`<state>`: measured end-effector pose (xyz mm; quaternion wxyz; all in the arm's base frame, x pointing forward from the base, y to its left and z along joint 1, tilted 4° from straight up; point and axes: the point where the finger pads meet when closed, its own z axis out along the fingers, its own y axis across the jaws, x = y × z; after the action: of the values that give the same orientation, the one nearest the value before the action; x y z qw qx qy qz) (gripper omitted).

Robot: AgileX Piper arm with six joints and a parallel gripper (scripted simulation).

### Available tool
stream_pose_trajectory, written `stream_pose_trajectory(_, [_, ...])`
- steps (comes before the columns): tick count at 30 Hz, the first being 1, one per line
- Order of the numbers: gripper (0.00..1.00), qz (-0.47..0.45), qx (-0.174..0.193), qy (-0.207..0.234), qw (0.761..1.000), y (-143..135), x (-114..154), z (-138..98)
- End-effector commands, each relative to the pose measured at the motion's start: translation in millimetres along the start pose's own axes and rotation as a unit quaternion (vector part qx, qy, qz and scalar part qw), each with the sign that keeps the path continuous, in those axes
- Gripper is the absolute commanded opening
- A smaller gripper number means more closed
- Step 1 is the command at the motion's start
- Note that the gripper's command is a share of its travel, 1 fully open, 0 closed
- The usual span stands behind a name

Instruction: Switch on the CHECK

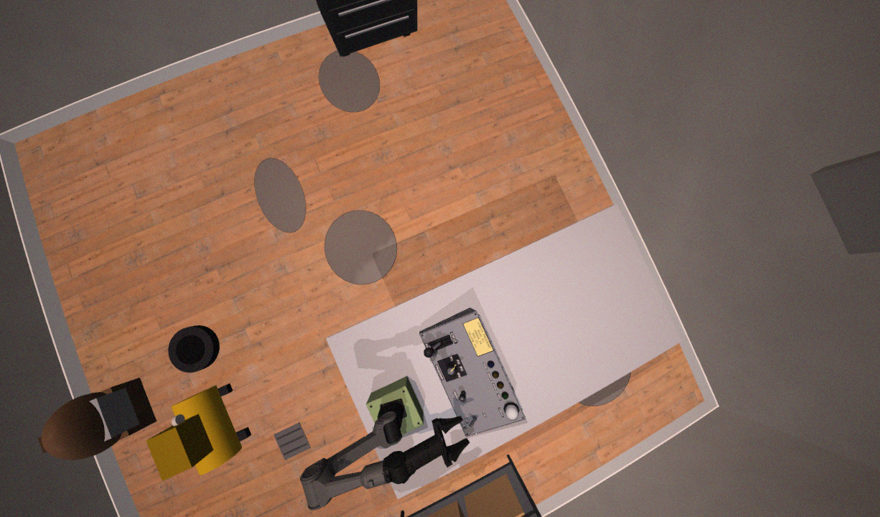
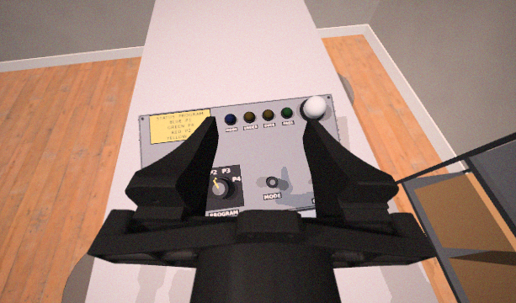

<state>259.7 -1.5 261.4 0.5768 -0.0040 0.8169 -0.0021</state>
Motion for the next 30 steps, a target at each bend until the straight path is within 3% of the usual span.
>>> stream_pose_trajectory(1, [1.00, 0.010, -0.001, 0.016, 1.000, 0.3, 14.3, -6.8])
stream_pose_trajectory(7, [1.00, 0.062, -0.060, 0.089, 0.992, 34.3, 107.7, -54.2])
stream_pose_trajectory(12, [1.00, 0.075, -0.110, 0.113, 0.985, 62.4, 149.1, -69.1])
stream_pose_trajectory(15, [1.00, 0.076, -0.126, 0.119, 0.982, 71.0, 160.0, -72.4])
stream_pose_trajectory(30, [1.00, 0.076, -0.132, 0.120, 0.981, 74.2, 163.9, -73.6])
